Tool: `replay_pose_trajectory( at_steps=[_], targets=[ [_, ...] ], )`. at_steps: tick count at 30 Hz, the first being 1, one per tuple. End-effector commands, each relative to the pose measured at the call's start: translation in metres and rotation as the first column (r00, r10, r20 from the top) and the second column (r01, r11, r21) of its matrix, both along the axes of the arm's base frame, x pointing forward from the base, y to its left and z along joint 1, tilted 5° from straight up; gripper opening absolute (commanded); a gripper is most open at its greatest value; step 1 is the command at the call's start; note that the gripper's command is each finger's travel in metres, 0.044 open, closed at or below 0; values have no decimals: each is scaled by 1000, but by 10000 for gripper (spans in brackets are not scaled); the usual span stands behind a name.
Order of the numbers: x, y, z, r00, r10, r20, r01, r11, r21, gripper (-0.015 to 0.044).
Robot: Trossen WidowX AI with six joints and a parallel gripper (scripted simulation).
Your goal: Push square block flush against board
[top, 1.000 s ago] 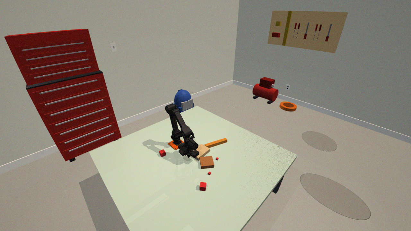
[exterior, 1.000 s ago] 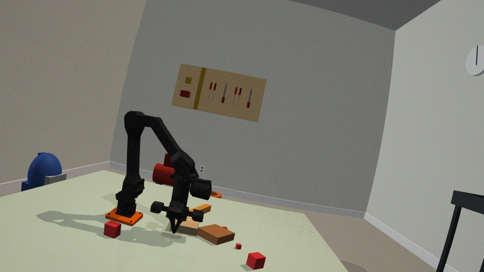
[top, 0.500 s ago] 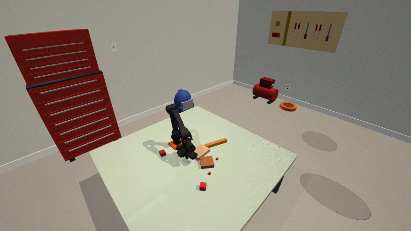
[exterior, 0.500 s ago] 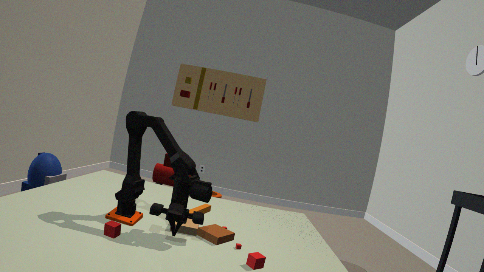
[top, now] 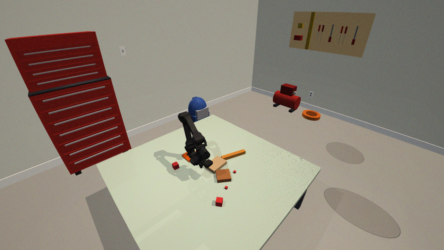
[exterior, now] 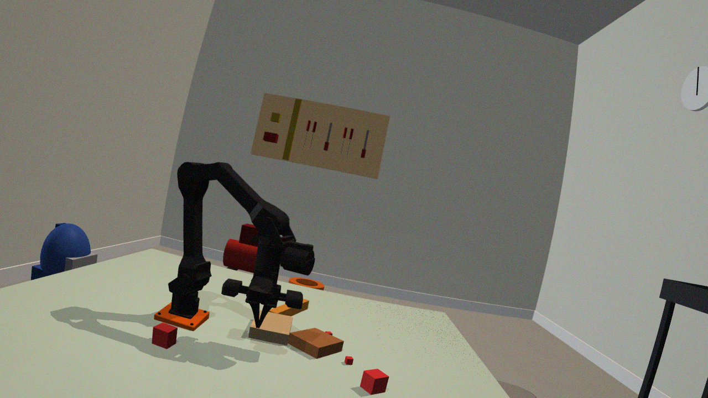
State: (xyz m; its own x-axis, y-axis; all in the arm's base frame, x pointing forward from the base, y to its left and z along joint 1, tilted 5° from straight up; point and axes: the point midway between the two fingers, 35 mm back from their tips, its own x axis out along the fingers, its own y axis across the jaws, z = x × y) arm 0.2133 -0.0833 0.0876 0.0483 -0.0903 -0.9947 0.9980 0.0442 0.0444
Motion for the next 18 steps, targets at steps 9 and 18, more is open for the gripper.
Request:
replay_pose_trajectory(
  at_steps=[9, 18],
  targets=[
    [2, 33, 3, 976, 218, -25, -218, 976, 6, 0],
    [1, 76, 0, 861, 506, -49, -506, 862, 11, 0]
  ],
)
